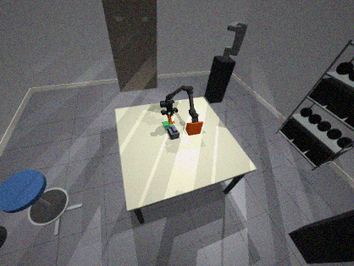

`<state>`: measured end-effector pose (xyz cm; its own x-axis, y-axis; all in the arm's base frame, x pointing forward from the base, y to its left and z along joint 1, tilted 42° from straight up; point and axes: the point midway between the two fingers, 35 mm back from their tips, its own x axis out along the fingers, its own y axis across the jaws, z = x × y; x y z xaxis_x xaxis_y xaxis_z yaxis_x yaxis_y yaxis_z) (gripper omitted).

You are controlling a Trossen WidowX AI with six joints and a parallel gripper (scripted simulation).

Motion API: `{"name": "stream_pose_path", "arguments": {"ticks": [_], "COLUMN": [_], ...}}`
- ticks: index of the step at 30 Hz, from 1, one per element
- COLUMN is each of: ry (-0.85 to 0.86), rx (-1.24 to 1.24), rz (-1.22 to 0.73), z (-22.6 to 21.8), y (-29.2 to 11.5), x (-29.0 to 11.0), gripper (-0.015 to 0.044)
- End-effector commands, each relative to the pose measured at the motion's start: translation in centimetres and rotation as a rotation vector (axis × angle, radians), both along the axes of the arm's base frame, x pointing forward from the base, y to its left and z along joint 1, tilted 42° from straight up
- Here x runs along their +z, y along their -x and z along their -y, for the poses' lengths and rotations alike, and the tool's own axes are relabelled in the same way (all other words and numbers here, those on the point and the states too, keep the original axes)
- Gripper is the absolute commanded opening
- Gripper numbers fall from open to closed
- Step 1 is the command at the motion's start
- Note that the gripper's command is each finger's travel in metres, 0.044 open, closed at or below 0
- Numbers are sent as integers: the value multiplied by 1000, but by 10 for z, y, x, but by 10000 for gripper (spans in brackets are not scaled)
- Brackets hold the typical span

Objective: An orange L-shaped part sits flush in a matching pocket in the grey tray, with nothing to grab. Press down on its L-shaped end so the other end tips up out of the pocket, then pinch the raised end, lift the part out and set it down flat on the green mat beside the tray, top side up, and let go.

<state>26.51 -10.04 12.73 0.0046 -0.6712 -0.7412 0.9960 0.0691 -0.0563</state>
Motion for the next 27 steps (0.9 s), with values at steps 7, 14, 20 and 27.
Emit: {"name": "stream_pose_path", "arguments": {"ticks": [7, 14, 20, 27], "ry": [8, 8, 8, 9], "rx": [1, 1, 1, 1], "rz": [3, 3, 3, 3], "z": [26, 30, 36, 44], "y": [0, 0, 0, -1], "x": [26, 22, 15, 7], "gripper": [0, 0, 0, 0]}}
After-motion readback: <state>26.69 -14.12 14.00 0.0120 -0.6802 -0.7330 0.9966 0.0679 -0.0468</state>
